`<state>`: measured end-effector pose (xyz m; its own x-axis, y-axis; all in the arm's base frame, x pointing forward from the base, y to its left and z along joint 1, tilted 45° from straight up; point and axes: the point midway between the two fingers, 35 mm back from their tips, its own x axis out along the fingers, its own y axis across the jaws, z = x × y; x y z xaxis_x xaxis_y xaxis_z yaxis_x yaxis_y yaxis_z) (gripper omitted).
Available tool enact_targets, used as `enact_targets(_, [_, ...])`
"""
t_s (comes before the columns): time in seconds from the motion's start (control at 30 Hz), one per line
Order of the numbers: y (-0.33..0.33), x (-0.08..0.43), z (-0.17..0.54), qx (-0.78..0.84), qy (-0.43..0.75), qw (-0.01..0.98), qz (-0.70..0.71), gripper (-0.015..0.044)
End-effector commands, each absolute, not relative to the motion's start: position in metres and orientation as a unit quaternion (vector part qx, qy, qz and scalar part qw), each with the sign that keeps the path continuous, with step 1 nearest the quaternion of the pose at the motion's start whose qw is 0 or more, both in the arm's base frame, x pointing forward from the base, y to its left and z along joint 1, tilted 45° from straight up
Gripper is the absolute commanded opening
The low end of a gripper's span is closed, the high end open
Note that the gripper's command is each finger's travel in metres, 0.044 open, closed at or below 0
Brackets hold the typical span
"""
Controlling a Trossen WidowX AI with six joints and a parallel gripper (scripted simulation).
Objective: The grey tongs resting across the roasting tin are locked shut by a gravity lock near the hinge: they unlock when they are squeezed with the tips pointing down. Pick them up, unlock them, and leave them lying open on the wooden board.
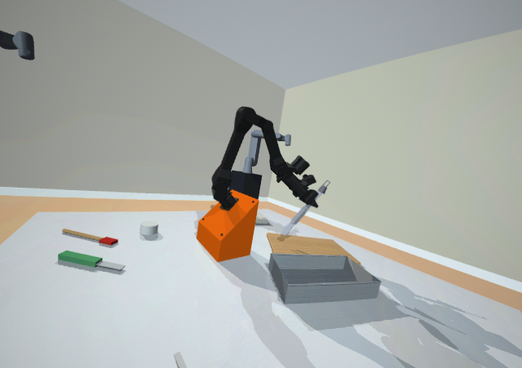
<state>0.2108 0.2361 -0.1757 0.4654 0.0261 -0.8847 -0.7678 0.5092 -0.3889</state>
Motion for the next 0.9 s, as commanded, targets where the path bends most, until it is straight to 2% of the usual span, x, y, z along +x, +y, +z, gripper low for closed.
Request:
enact_targets(0.0, [0.237,0.212,-0.175,-0.42,0.44,0.748,0.266,-0.015])
enact_targets(0.43, [0.237,0.212,-0.176,-0.42,0.443,0.747,0.265,-0.015])
enact_targets(0.87, [0.242,0.218,-0.196,-0.433,0.495,0.713,0.242,-0.015])
